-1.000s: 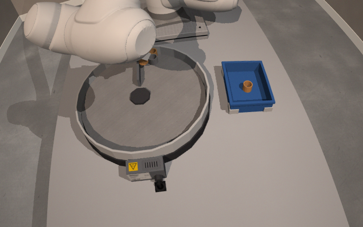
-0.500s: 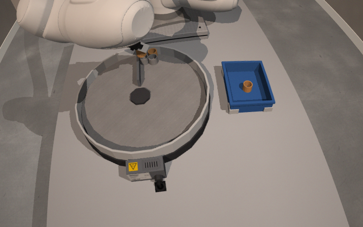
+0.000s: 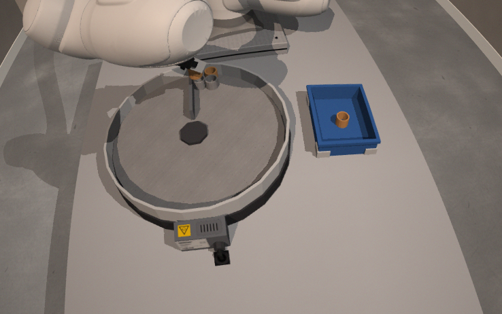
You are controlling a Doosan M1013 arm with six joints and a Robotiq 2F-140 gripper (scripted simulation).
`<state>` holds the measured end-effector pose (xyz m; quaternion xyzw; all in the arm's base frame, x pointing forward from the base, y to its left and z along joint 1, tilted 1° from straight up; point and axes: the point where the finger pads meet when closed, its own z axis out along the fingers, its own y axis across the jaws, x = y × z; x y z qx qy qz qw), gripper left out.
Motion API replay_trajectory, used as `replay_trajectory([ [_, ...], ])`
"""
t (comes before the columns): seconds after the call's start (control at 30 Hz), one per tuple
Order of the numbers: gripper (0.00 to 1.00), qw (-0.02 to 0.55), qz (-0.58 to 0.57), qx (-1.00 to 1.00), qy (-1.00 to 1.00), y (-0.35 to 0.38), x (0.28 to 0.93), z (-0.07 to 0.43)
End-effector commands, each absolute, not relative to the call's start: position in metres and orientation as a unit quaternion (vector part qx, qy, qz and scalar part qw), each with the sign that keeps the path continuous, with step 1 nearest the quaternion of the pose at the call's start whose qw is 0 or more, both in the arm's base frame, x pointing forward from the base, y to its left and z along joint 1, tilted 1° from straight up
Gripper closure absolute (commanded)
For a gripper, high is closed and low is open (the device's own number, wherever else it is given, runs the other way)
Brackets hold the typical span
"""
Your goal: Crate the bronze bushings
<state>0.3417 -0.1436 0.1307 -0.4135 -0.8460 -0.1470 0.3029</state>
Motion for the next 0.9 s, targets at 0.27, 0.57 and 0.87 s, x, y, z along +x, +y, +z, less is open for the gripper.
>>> replay_trajectory([
  [0.27, 1.0, 0.303, -0.147, -0.413, -0.846, -0.144, 0.342, 0.131],
  [0.57, 1.0, 0.303, -0.147, -0.413, -0.846, -0.143, 0.342, 0.131],
  [0.87, 1.0, 0.303, -0.147, -0.413, -0.846, -0.13, 0.346, 0.131],
])
